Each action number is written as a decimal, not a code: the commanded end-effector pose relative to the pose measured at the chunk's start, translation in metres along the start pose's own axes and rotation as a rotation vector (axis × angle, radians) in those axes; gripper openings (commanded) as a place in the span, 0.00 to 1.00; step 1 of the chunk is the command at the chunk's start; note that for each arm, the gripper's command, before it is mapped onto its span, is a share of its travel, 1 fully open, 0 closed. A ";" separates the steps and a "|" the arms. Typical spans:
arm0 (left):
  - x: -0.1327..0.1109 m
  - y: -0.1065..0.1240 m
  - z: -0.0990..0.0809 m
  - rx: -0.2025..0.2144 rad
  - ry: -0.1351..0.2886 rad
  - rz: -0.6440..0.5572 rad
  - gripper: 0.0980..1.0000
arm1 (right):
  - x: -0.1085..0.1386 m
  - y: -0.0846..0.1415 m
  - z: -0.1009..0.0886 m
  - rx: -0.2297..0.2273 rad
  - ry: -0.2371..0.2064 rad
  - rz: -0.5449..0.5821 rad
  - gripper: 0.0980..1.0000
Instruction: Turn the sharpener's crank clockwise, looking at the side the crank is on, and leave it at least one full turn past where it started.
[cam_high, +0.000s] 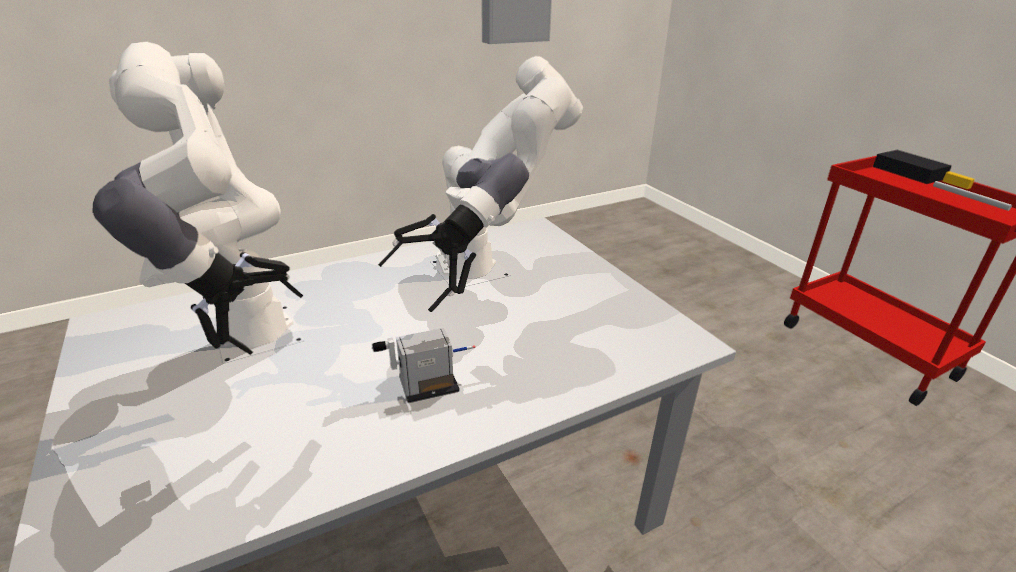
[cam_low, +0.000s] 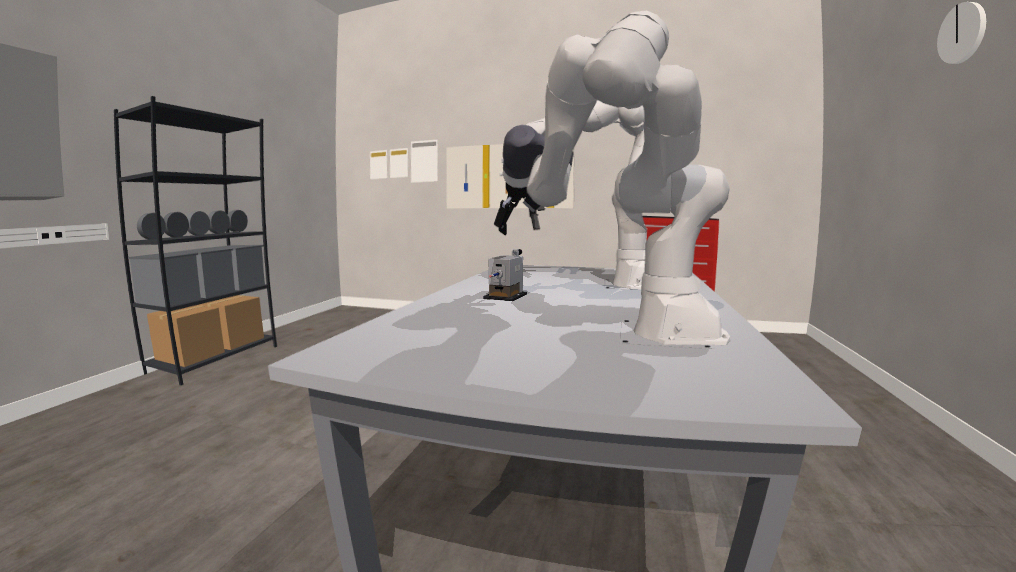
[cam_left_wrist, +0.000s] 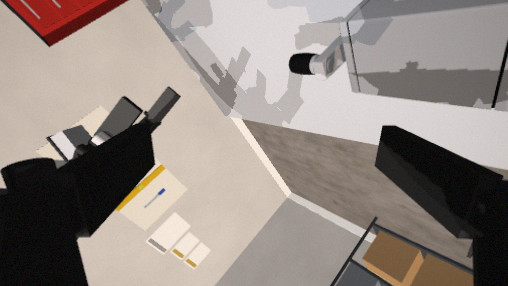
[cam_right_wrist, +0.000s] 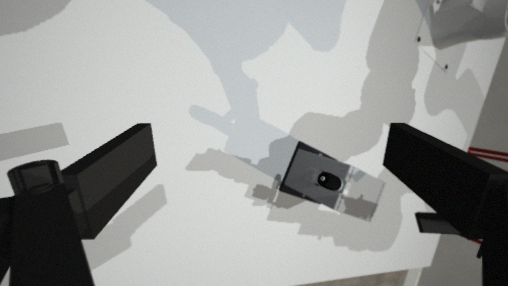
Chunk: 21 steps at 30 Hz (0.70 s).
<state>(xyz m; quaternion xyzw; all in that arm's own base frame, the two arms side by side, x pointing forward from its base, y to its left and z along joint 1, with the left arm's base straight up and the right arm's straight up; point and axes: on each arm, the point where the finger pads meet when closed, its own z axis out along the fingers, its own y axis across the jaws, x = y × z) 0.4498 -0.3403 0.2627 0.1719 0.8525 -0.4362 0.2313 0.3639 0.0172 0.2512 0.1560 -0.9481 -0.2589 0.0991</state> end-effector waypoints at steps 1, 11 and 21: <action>0.000 0.000 0.000 0.000 0.000 0.000 1.00 | 0.003 -0.016 -0.011 0.011 -0.012 -0.089 1.00; 0.000 0.000 0.000 0.000 0.000 0.000 1.00 | 0.009 -0.047 -0.039 0.040 -0.053 -0.126 1.00; 0.000 0.000 0.000 0.000 0.000 0.000 1.00 | 0.026 -0.090 -0.076 0.087 -0.100 -0.173 1.00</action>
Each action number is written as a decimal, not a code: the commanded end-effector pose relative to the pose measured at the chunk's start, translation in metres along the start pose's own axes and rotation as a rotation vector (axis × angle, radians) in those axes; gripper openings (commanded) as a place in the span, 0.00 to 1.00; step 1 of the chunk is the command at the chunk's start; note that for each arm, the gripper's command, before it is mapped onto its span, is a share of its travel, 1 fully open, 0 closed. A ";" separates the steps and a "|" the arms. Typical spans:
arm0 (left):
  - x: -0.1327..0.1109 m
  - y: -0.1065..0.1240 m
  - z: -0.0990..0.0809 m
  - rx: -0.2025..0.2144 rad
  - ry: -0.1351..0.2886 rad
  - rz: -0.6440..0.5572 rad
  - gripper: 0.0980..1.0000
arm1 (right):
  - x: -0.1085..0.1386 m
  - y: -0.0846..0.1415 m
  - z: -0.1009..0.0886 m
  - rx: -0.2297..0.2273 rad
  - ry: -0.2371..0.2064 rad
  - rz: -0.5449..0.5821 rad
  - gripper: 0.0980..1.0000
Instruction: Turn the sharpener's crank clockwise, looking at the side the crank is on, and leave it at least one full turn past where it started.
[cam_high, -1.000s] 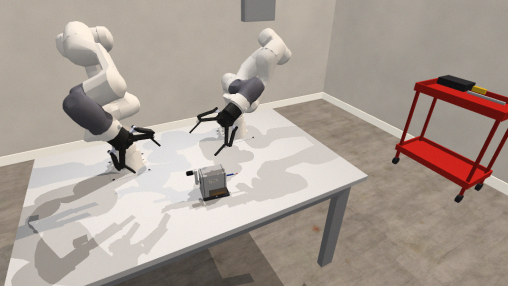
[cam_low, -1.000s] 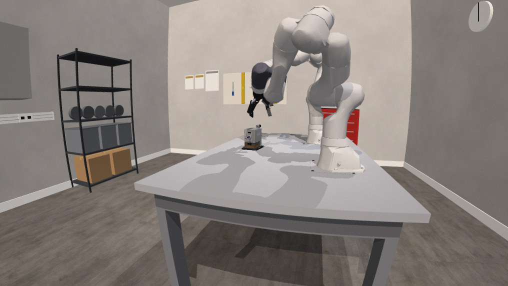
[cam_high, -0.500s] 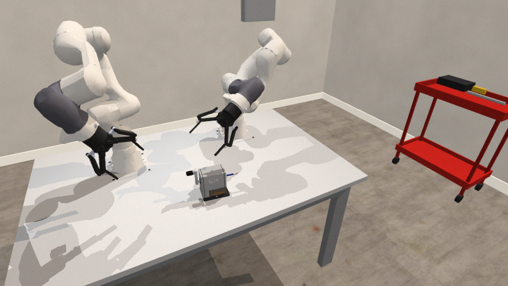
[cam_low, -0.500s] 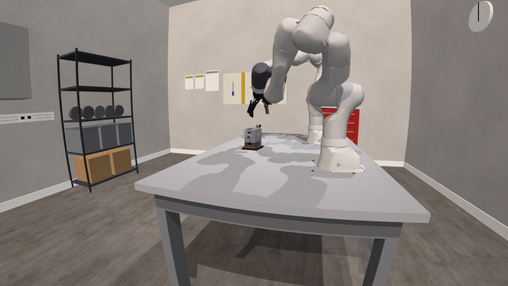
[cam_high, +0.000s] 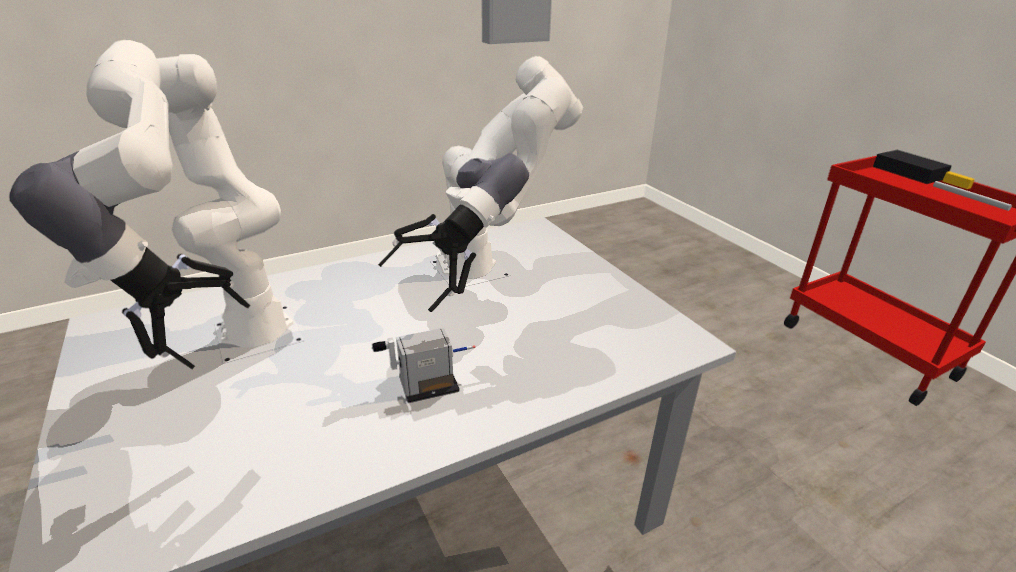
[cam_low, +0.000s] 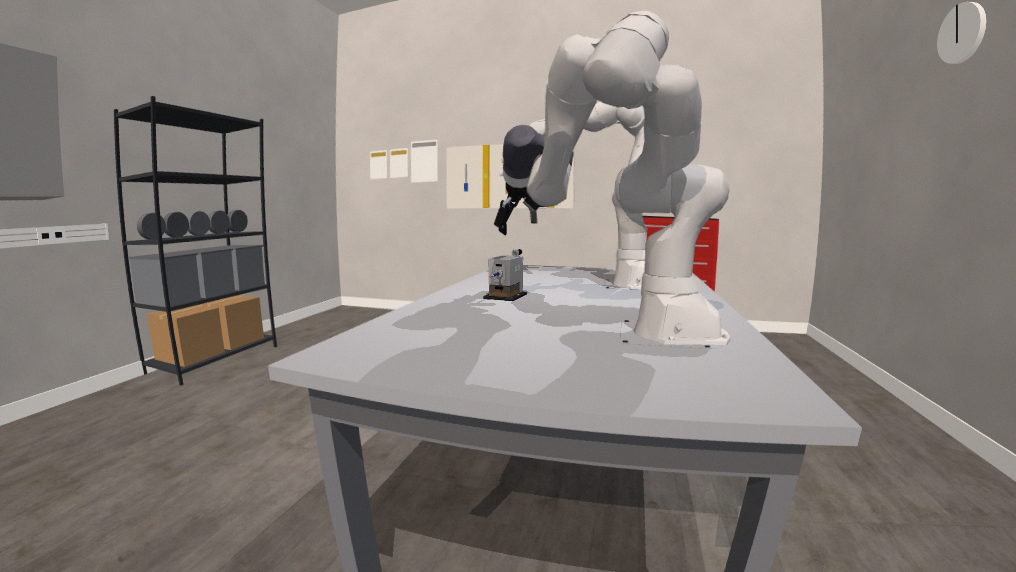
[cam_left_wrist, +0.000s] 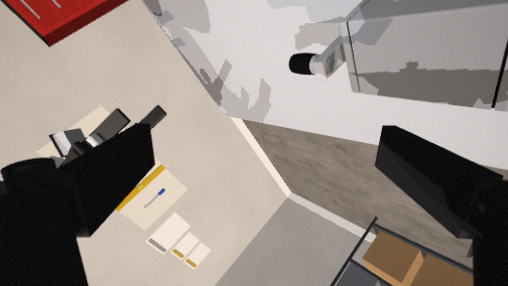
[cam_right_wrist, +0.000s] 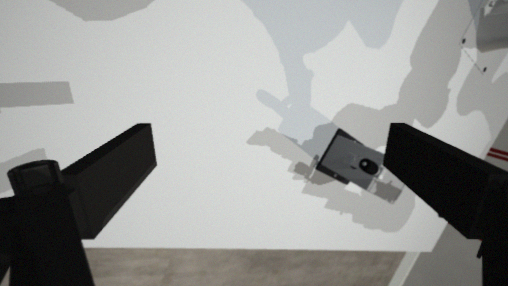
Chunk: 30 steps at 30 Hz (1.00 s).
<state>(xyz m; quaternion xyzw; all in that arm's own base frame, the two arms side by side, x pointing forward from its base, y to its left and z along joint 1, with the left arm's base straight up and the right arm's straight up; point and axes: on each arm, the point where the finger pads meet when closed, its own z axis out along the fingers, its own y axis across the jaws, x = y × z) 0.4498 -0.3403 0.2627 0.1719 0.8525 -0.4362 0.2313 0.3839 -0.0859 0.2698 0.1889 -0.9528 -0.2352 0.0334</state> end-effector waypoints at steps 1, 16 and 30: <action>0.000 0.000 0.000 0.000 0.000 0.000 1.00 | 0.008 -0.014 -0.010 0.012 -0.005 -0.086 1.00; 0.000 0.000 0.000 0.000 0.000 0.000 1.00 | 0.041 -0.066 -0.054 0.078 -0.047 -0.139 1.00; 0.000 0.000 0.000 0.000 0.000 0.000 1.00 | 0.082 -0.108 -0.093 0.142 -0.071 -0.182 1.00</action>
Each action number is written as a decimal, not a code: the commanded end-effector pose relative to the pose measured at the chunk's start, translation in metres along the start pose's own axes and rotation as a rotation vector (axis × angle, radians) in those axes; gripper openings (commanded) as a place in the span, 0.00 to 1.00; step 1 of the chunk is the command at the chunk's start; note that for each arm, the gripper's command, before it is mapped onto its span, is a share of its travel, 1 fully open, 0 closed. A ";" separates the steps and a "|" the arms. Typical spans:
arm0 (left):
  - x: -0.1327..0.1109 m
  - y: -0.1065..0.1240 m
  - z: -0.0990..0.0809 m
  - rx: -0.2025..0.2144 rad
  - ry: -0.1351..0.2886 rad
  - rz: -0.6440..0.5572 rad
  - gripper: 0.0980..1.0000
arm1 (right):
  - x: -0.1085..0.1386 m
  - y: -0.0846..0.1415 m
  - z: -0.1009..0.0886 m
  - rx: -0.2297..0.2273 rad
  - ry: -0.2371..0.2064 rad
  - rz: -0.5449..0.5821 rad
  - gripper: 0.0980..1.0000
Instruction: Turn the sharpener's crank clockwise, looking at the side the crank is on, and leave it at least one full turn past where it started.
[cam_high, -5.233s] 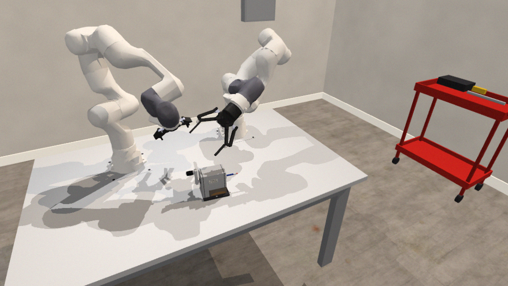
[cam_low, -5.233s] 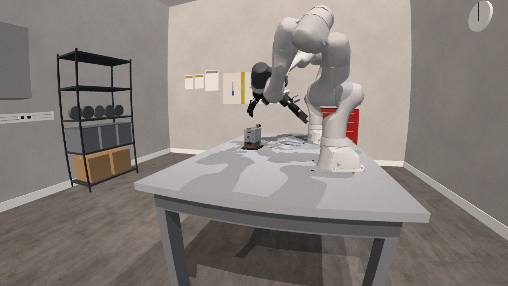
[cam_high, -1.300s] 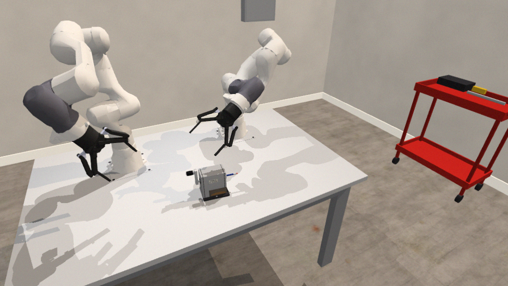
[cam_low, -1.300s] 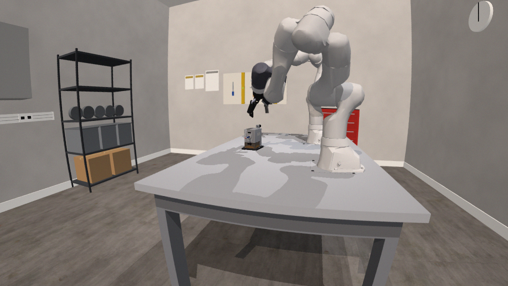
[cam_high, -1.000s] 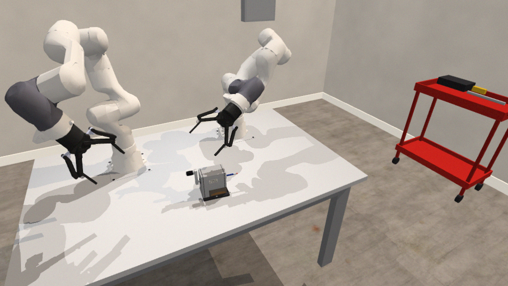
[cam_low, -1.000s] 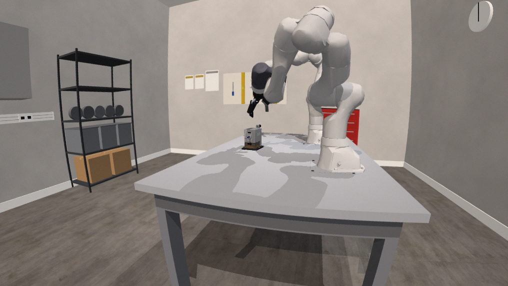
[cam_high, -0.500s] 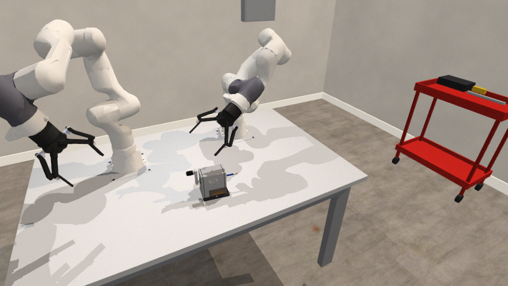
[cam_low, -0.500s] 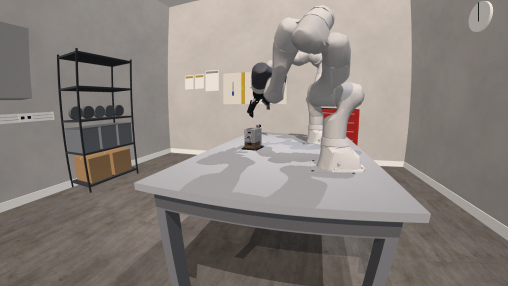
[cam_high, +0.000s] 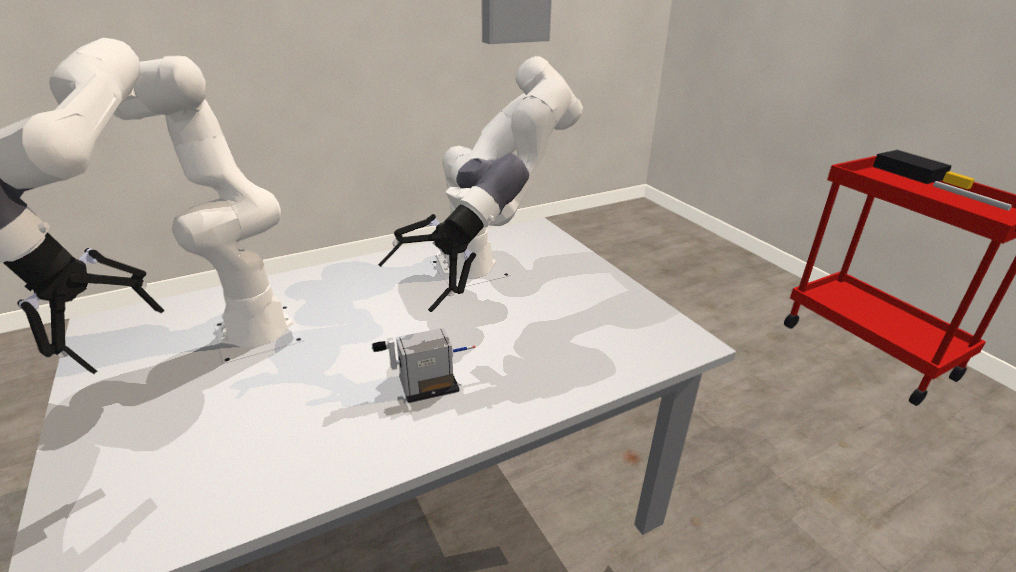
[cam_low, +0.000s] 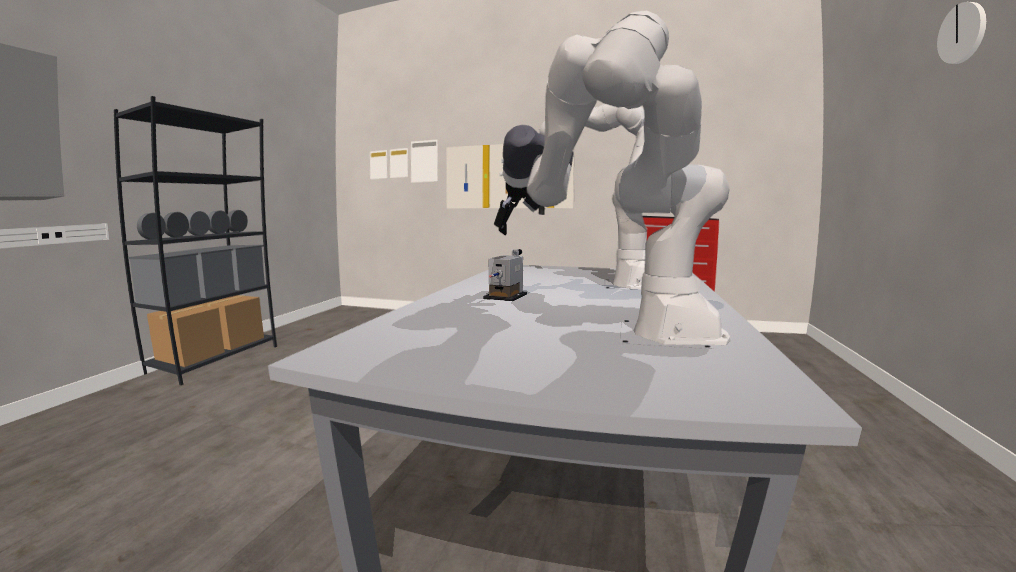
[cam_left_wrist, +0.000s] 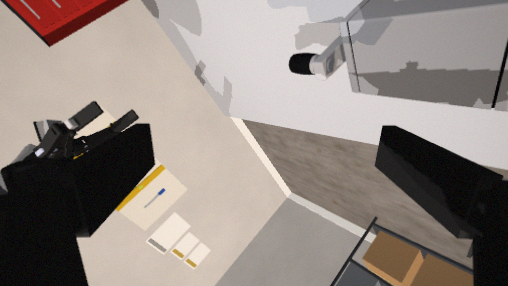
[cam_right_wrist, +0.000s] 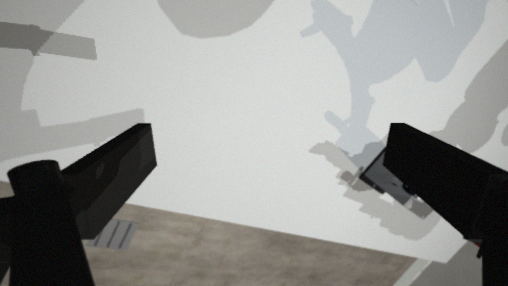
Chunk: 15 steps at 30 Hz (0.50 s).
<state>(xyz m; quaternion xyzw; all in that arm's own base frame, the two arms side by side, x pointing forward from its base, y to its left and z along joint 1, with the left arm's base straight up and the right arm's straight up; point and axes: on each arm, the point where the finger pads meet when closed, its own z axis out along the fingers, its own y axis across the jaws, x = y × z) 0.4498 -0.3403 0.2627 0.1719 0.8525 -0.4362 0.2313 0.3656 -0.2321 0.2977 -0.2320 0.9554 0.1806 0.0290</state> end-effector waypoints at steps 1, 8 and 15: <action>0.000 0.000 0.000 0.000 0.000 0.000 1.00 | 0.014 -0.010 -0.009 0.012 0.002 -0.079 1.00; 0.000 0.000 0.000 0.000 0.000 0.000 1.00 | 0.040 -0.030 -0.028 0.046 -0.004 -0.100 1.00; 0.000 0.000 0.000 0.000 0.000 0.000 1.00 | 0.065 -0.045 -0.045 0.075 -0.005 -0.118 1.00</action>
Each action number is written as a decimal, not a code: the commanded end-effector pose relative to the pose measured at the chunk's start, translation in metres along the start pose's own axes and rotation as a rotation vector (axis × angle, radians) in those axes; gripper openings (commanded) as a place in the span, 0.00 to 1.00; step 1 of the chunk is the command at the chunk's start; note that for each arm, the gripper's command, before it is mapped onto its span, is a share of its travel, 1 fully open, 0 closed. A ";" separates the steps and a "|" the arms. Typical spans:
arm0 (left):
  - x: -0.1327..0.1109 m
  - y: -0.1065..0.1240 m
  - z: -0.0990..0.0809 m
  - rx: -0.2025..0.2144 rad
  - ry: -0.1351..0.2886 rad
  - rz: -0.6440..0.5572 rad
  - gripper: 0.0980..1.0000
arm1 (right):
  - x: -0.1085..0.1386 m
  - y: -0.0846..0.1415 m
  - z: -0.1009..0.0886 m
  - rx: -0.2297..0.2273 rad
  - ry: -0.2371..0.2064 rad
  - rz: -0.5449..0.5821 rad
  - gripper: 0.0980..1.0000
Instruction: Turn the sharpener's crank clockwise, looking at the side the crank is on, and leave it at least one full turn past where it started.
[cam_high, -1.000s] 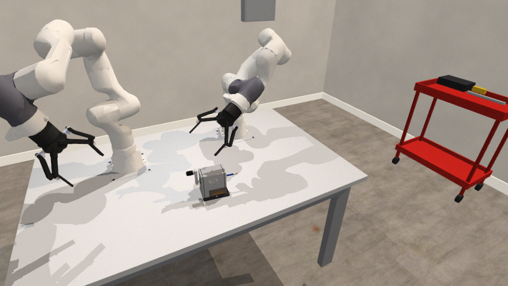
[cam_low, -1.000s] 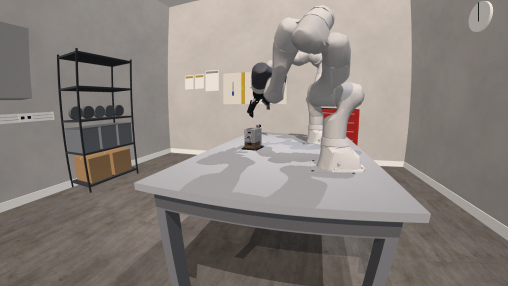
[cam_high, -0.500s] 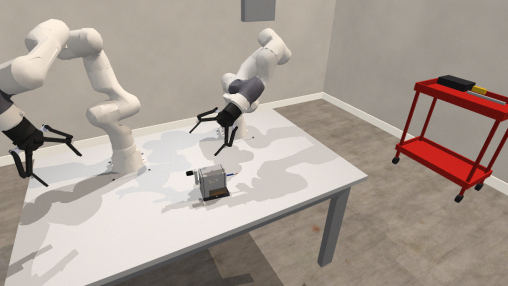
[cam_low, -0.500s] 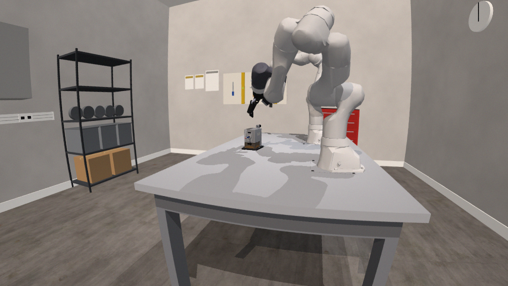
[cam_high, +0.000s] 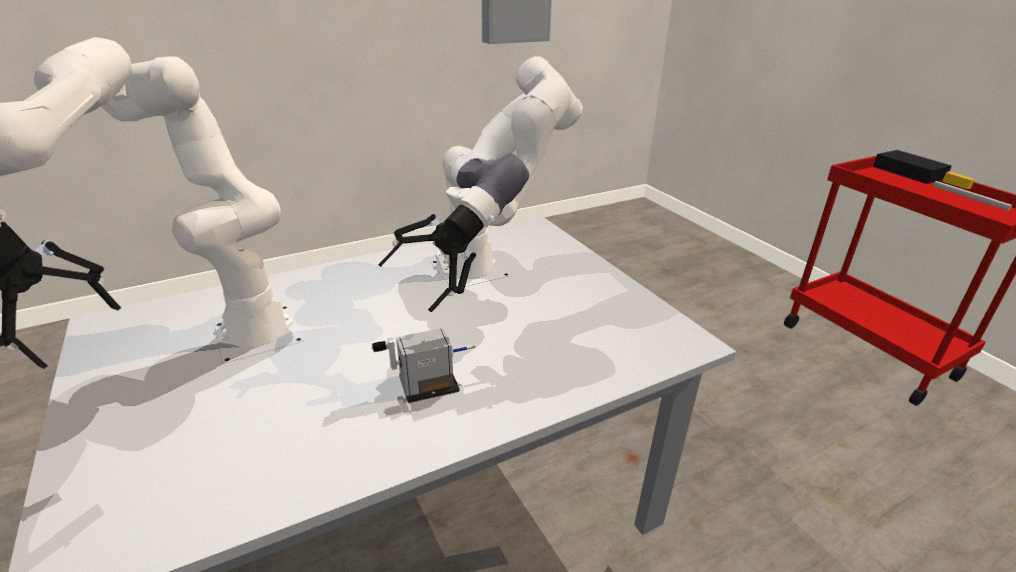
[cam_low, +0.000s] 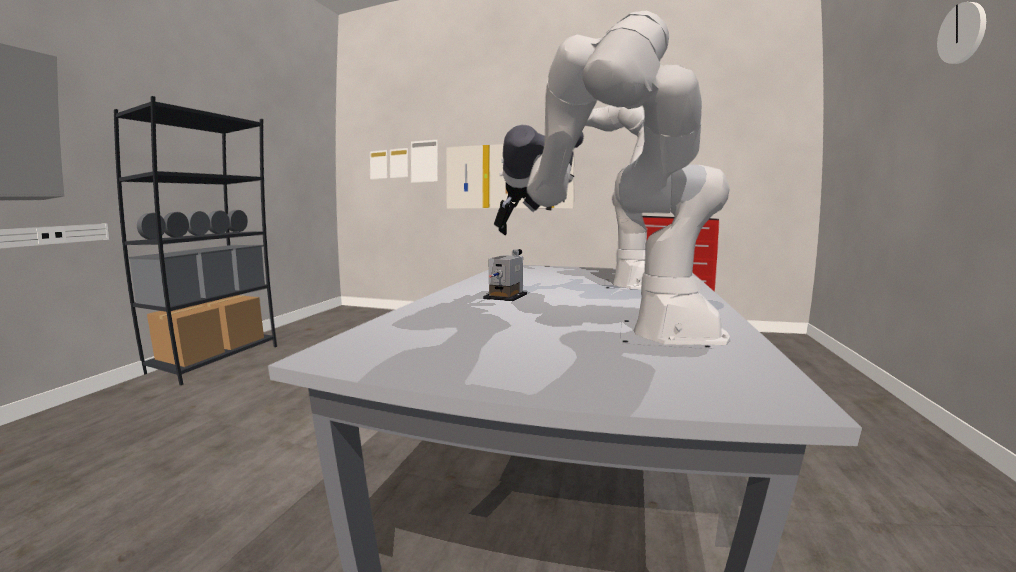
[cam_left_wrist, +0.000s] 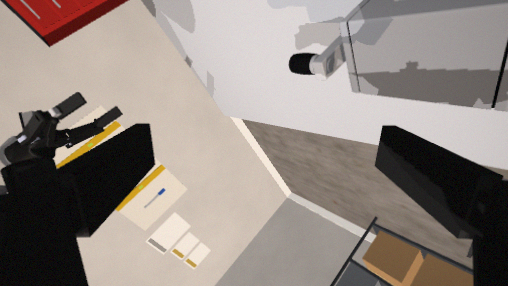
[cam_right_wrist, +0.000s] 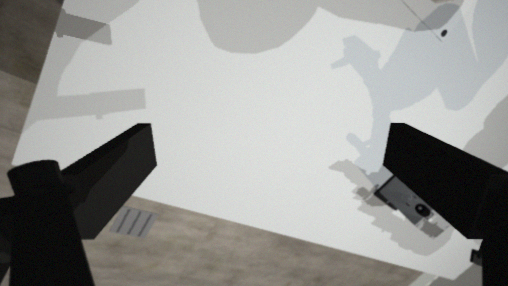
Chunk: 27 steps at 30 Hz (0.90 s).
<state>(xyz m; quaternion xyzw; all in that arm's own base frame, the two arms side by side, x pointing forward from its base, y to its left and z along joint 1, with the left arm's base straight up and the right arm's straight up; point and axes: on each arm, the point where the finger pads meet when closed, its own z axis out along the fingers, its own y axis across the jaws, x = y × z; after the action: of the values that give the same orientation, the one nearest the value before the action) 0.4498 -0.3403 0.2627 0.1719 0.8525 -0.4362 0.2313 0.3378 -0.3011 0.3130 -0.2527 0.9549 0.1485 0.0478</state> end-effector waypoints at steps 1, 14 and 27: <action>0.000 0.000 0.000 0.000 0.000 0.000 1.00 | 0.016 -0.007 -0.008 0.010 0.006 -0.072 1.00; 0.000 0.000 0.000 0.000 0.000 0.000 1.00 | 0.071 -0.031 -0.039 0.065 0.013 -0.105 1.00; 0.000 0.000 0.000 0.000 0.000 0.000 1.00 | 0.126 -0.046 -0.067 0.113 0.029 -0.133 1.00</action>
<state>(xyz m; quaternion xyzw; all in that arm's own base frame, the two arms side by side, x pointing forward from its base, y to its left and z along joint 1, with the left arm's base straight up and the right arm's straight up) 0.4498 -0.3403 0.2627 0.1719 0.8525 -0.4362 0.2313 0.2618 -0.4096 0.3417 -0.2868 0.9517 0.0915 0.0610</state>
